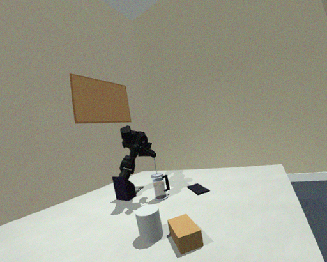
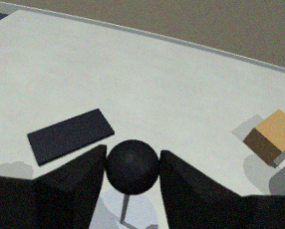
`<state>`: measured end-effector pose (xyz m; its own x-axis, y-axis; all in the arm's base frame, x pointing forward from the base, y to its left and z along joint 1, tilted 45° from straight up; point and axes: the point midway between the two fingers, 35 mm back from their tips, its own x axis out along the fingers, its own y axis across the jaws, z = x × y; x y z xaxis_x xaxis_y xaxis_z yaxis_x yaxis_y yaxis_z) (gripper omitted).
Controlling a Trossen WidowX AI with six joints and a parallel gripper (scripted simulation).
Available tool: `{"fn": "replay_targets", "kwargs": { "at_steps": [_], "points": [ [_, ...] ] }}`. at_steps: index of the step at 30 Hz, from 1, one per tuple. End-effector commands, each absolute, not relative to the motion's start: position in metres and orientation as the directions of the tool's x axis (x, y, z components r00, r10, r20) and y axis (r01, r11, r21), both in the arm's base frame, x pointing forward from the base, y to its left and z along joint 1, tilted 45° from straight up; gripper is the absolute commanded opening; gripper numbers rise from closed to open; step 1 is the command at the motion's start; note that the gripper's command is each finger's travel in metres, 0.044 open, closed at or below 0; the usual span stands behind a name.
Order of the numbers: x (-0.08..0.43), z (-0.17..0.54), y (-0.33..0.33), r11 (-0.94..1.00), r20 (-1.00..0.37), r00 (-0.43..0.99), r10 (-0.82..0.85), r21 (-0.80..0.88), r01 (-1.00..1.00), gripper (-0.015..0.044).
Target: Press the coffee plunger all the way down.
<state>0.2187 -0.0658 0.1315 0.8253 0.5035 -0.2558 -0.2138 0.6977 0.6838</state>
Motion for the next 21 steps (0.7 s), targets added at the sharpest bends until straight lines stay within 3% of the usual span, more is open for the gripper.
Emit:
{"fn": "replay_targets", "kwargs": {
  "at_steps": [1,21],
  "points": [
    [0.219,0.130,-0.065,0.696,-0.255,0.825,0.504,0.685,-0.214,0.0117],
    [0.223,0.103,-0.049,0.703,-0.278,0.815,0.508,0.681,-0.207,0.0117]
  ]
}}
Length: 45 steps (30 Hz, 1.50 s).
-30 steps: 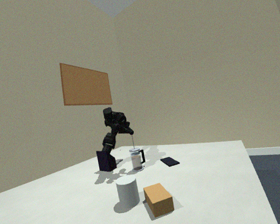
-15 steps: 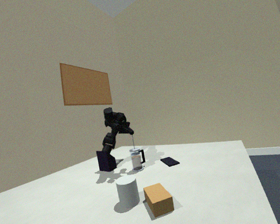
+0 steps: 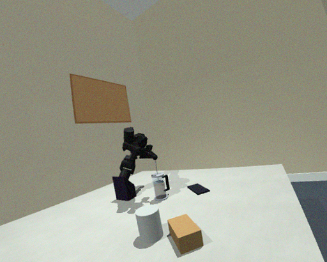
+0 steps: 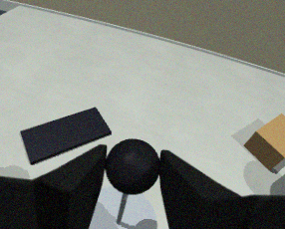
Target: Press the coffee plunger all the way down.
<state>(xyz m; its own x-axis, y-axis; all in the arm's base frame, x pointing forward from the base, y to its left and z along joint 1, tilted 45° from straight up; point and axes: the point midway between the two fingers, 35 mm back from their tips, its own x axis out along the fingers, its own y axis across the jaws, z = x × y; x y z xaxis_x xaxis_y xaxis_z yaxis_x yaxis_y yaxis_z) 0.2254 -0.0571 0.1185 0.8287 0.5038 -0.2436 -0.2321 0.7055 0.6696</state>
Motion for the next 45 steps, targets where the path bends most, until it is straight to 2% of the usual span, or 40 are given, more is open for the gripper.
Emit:
{"fn": "replay_targets", "kwargs": {
  "at_steps": [1,45],
  "points": [
    [0.223,0.102,-0.048,0.703,-0.278,0.815,0.508,0.680,-0.206,0.0117],
    [0.247,0.065,-0.013,0.695,-0.252,0.828,0.502,0.686,-0.213,0.0117]
  ]
}}
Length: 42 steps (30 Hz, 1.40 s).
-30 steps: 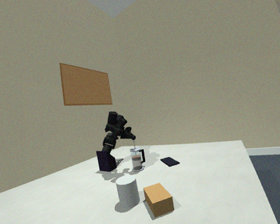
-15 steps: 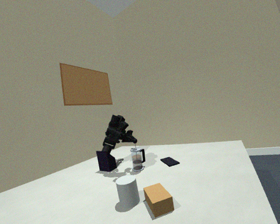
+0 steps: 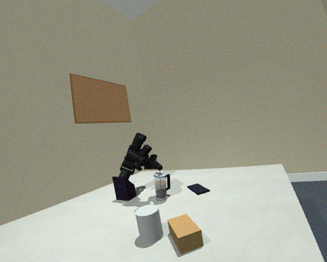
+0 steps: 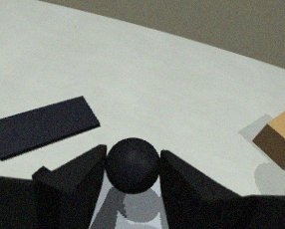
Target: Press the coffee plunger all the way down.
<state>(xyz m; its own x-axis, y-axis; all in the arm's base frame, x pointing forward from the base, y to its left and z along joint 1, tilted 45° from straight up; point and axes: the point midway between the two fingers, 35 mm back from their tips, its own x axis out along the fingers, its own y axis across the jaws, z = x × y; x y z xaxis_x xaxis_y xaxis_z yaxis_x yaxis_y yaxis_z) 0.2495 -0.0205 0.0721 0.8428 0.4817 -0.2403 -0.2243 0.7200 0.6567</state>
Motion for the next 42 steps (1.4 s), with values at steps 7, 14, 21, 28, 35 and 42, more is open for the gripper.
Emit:
{"fn": "replay_targets", "kwargs": {
  "at_steps": [7,14,21,28,35,42],
  "points": [
    [0.2504,0.0649,-0.0144,0.695,-0.251,0.828,0.502,0.686,-0.213,0.0117],
    [0.2521,0.0644,-0.0151,0.695,-0.251,0.828,0.502,0.686,-0.213,0.0117],
    [0.2533,0.0643,-0.0156,0.695,-0.251,0.828,0.502,0.686,-0.213,0.0117],
    [0.2544,0.0641,-0.0159,0.695,-0.251,0.828,0.502,0.686,-0.213,0.0117],
    [0.2547,0.0660,-0.0178,0.704,-0.247,0.833,0.496,0.675,-0.219,0.0117],
    [0.2547,0.0660,-0.0178,0.704,-0.247,0.833,0.496,0.675,-0.219,0.0195]
  ]
}}
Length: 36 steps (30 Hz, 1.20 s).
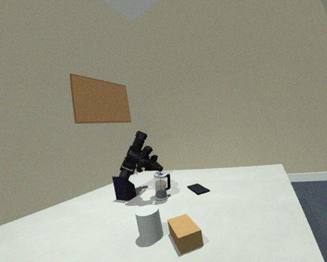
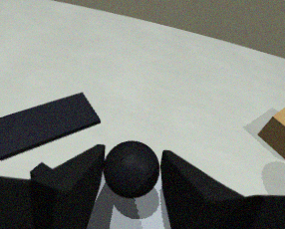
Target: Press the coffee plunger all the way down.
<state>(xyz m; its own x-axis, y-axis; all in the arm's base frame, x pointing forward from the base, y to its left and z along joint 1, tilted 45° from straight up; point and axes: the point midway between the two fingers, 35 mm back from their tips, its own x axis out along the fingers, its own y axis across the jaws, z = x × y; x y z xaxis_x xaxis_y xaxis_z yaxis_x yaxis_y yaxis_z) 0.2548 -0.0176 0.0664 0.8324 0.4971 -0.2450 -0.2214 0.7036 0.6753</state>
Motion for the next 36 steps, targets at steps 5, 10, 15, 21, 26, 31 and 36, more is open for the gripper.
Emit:
{"fn": "replay_targets", "kwargs": {
  "at_steps": [5,10,15,21,26,31,36],
  "points": [
    [0.255,0.066,-0.018,0.704,-0.247,0.833,0.496,0.675,-0.219,0.0327],
    [0.255,0.066,-0.018,0.704,-0.247,0.833,0.496,0.675,-0.219,0.0440],
    [0.262,0.072,-0.023,0.712,-0.239,0.842,0.484,0.667,-0.220,0.0440],
    [0.267,0.077,-0.051,0.751,-0.248,0.888,0.386,0.644,-0.146,0.0440],
    [0.263,0.075,-0.058,0.758,-0.285,0.869,0.404,0.637,-0.143,0.0440],
    [0.249,0.084,-0.066,0.747,-0.316,0.834,0.452,0.646,-0.160,0.0440],
    [0.230,0.111,-0.068,0.715,-0.288,0.821,0.492,0.672,-0.193,0.0440]
  ]
}}
